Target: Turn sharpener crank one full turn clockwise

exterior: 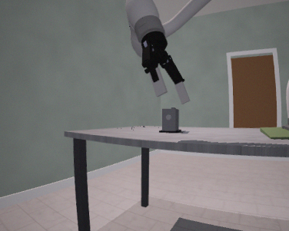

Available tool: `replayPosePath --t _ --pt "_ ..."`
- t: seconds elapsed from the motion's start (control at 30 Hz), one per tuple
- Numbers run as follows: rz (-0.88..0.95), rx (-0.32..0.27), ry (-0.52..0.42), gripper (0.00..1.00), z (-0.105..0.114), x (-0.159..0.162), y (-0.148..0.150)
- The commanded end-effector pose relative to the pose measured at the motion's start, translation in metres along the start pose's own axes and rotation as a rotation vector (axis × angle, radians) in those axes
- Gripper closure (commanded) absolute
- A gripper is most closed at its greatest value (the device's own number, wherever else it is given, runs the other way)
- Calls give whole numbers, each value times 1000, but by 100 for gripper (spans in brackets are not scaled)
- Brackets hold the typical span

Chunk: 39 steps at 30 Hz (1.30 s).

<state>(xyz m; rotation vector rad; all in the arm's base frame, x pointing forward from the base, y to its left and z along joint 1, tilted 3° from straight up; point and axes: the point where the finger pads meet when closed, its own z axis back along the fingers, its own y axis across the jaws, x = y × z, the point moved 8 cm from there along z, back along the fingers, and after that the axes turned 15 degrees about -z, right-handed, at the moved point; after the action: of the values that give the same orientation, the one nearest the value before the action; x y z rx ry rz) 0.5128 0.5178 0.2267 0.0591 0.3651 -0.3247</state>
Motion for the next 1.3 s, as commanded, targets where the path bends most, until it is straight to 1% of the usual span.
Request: replayPosePath --t 0.0,0.27,0.33,0.37,0.47,0.83,0.9,0.93,1.0,1.27 --pt "-77 19 -21 0 17 32 -19" --pt "-269 66 -71 0 57 105 -76" --pt "-269 66 -71 0 57 105 -76" --pt "-335 82 -87 0 70 128 -98" --pt "-381 93 -98 0 79 143 -114" --pt "-651 155 -161 0 127 222 -217" --pt "-651 155 -161 0 127 222 -217" --pt "-717 169 -175 0 138 239 -245" --pt "-742 175 -181 0 142 244 -255" --pt "-939 217 -223 0 170 284 -342"
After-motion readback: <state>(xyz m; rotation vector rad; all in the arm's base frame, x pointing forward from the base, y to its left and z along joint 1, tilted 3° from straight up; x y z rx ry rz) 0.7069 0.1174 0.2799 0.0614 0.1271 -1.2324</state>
